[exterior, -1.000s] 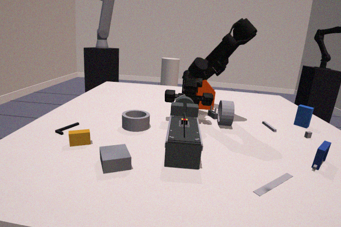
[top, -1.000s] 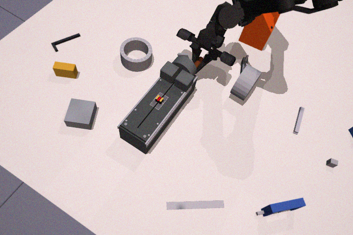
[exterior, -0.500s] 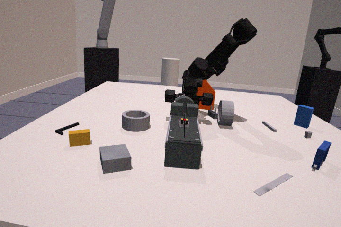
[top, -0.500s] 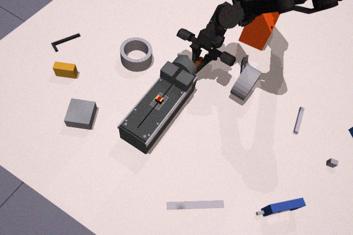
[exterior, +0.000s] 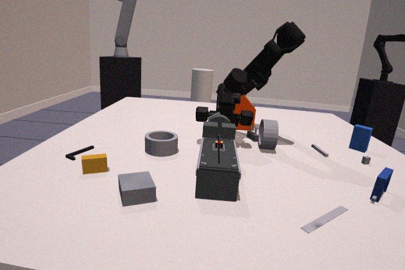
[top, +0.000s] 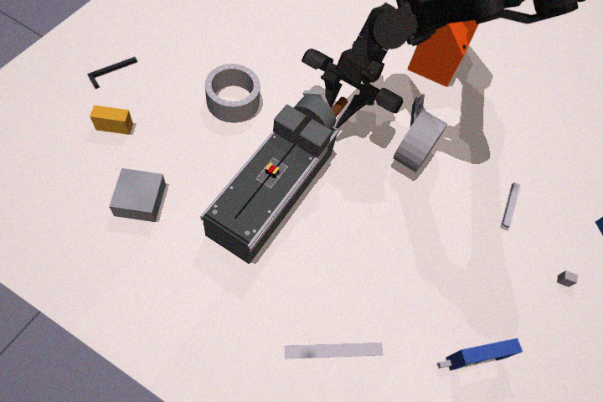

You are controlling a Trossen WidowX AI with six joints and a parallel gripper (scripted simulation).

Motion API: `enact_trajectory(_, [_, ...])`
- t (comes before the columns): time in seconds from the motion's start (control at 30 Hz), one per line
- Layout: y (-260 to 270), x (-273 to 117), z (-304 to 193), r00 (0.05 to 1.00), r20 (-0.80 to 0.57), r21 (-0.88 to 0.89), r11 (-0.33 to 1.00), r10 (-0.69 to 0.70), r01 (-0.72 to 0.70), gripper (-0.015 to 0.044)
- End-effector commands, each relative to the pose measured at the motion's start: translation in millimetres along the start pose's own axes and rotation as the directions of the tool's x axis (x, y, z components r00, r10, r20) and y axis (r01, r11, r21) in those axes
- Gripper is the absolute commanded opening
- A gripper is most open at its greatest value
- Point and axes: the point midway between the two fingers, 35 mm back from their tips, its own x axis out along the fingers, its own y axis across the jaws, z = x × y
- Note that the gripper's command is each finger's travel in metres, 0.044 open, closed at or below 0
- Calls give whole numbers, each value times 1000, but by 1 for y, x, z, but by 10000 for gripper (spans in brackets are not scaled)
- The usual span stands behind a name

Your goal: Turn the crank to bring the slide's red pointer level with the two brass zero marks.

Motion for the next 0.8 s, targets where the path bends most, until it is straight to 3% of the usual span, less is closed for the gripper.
enact_trajectory(0.0, [0,0,0,1000,0,0,1000,-1,1,236])
enact_trajectory(0.27, [0,0,0,1000,0,0,1000,-1,1,440])
enact_trajectory(0.77, [-2,-25,28,1000,-1,-4,1000,-4,4,440])
